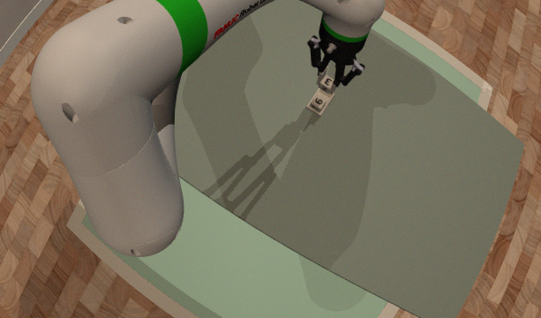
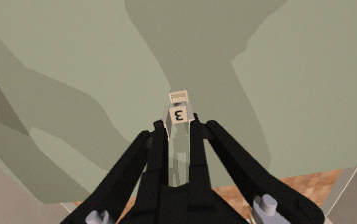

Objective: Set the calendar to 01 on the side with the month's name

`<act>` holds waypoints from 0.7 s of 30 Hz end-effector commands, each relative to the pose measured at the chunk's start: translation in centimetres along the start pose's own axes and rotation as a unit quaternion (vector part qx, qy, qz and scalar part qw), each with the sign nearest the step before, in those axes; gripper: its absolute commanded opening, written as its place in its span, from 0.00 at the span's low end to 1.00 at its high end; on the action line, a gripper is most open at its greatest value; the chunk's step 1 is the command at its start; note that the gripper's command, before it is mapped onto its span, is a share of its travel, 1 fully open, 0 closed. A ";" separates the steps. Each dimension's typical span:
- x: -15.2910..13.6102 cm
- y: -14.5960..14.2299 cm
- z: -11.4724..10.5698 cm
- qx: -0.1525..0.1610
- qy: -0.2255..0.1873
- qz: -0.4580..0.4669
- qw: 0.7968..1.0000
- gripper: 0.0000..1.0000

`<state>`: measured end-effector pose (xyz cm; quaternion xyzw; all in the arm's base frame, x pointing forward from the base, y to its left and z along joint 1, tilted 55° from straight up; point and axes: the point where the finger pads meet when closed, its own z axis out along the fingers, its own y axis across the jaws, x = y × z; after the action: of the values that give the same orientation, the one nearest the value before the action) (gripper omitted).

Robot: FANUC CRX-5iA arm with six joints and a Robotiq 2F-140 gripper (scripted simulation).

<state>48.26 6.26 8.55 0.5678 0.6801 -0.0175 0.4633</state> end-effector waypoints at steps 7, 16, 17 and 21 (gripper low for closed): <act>0.0 0.1 2.4 -0.001 0.000 0.000 1.000 0.16; 0.0 0.1 2.7 -0.001 0.000 0.000 1.000 0.16; 0.0 0.1 2.7 -0.001 0.000 0.000 1.000 0.16; 0.0 0.1 2.7 -0.001 0.000 0.000 1.000 0.16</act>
<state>49.96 4.82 7.04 0.5676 0.6800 -0.0168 0.4638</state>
